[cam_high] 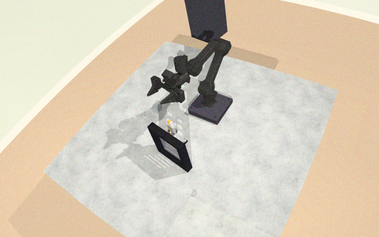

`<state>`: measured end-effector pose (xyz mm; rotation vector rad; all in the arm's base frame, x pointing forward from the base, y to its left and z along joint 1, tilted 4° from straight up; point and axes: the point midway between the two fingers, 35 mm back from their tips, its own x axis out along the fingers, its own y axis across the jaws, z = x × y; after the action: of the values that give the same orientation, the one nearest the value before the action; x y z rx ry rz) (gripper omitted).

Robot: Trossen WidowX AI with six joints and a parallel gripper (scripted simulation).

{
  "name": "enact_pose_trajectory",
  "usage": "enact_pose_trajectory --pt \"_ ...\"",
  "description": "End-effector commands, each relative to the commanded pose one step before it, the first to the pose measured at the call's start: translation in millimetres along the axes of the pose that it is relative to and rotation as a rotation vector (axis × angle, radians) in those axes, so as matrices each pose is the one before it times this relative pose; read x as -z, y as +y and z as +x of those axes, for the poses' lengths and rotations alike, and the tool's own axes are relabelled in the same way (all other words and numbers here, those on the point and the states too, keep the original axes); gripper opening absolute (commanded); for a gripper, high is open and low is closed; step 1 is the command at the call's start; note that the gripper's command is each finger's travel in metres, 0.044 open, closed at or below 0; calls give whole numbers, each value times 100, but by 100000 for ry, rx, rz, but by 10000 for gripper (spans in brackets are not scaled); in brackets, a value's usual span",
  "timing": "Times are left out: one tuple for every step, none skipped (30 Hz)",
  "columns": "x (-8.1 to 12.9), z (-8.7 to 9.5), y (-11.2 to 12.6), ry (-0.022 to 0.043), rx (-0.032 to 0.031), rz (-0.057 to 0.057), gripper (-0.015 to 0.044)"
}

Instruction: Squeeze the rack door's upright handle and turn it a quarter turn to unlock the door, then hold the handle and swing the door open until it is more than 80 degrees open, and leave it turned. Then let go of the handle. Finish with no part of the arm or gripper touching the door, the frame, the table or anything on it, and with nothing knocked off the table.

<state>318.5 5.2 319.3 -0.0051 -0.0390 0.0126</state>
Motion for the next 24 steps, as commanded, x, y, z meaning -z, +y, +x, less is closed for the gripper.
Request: enact_pose_trajectory --pt "33 46 5 391 -19 18 374" --pt "99 136 16 1173 -57 53 347" --pt "164 224 26 1956 -94 87 321" --pt "197 267 31 2372 -112 104 295" --pt "194 262 31 2373 -109 103 291" --pt "192 257 31 2373 -106 102 291" --pt "189 252 31 2373 -103 101 291" --pt "187 247 31 2374 -100 100 291" --pt "185 241 31 2374 -97 99 291" --pt "183 236 30 2374 -94 98 291" --pt "181 231 30 2374 -90 97 291" --pt "179 226 30 2375 -87 96 291" --pt "177 221 30 2376 -84 95 291" --pt "176 216 30 2376 -81 94 291" --pt "174 211 30 2376 -77 93 291" --pt "173 206 29 2377 -74 91 291" --pt "171 201 29 2377 -71 90 291" --pt "170 195 29 2377 -67 89 291" --pt "169 190 29 2378 -64 88 291" --pt "167 185 29 2378 -60 87 291" --pt "167 180 35 2380 -77 60 291" --pt "166 175 35 2381 -74 58 291" --pt "166 170 35 2382 -71 57 291" --pt "165 165 35 2382 -67 56 291"
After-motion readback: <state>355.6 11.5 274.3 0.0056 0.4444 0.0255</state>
